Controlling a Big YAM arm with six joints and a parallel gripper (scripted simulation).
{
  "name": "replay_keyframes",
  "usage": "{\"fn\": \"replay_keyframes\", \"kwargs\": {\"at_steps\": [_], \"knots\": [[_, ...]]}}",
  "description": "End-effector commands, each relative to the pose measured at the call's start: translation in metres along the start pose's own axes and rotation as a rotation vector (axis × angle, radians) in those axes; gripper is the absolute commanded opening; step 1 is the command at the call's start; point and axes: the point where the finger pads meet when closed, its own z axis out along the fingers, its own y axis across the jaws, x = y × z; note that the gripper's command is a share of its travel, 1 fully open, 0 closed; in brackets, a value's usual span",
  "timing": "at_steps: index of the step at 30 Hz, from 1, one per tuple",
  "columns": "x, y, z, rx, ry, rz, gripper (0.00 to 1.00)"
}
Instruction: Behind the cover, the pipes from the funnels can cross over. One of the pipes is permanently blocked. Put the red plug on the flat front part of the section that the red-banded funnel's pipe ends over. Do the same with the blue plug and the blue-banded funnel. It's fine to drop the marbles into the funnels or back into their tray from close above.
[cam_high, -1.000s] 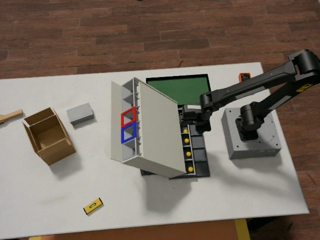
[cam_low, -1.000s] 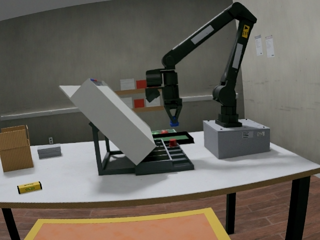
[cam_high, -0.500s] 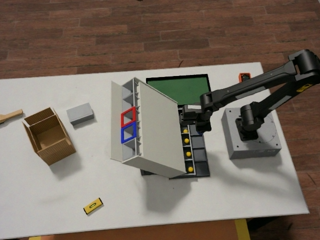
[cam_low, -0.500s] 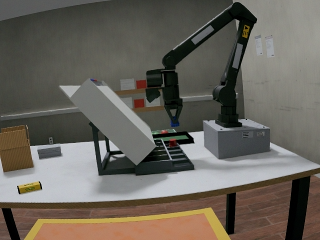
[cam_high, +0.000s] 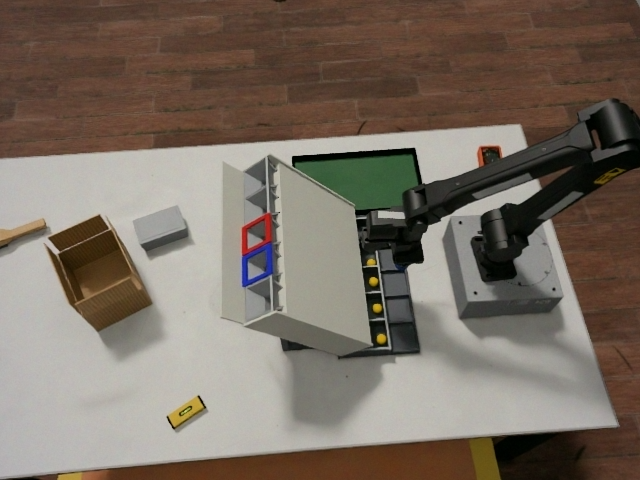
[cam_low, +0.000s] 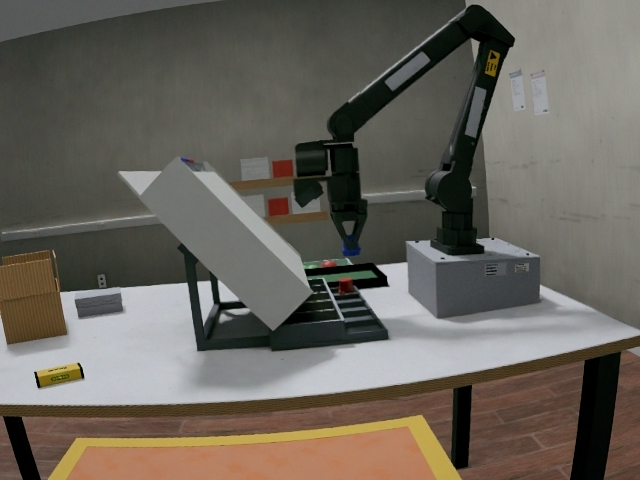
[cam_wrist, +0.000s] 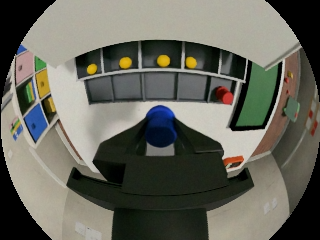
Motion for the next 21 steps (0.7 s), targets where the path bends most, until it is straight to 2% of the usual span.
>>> {"fn": "replay_keyframes", "kwargs": {"at_steps": [1,12,21], "knots": [[0.001,-0.002,0.022,-0.005,0.004,0.005,0.0],[-0.002,-0.001,0.094,-0.005,0.004,0.006,0.0],[-0.001,-0.001,0.094,-0.005,0.003,0.006,0.0]]}}
